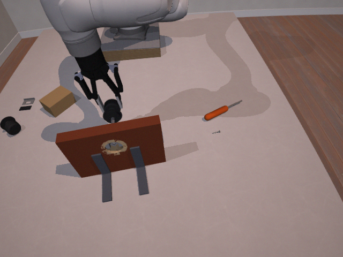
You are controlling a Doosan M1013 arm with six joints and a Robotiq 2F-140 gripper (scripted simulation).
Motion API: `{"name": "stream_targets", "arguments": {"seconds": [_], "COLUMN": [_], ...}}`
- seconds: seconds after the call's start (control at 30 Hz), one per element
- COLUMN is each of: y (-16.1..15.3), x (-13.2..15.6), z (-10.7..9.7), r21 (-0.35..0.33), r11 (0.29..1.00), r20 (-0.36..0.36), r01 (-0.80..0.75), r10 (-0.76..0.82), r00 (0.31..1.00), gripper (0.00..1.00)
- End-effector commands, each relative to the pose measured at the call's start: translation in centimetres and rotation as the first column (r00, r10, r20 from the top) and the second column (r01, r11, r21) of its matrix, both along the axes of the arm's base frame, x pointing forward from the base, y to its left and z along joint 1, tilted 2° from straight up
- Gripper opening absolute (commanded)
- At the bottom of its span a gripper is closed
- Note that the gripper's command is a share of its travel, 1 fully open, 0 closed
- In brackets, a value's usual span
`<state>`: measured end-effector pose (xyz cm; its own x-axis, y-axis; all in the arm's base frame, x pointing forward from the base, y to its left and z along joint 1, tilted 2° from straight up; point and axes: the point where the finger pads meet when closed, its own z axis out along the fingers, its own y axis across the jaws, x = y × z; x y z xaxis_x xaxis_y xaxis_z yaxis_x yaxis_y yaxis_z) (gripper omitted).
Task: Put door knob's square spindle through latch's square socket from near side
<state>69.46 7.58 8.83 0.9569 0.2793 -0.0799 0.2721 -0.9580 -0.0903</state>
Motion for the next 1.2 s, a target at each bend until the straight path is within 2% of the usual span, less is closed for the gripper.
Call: {"name": "stream_targets", "arguments": {"seconds": [0.0,1.17], "y": [-0.11,0.2], "x": [0.07,0.61], "z": [0.1,0.11], "r21": [-0.003,-0.003], "r11": [1.0,1.0], "r20": [-0.005,-0.005], "r01": [-0.004,-0.003], "r10": [0.004,0.003], "r00": [1.0,1.0], "gripper": [0.42,0.42]}}
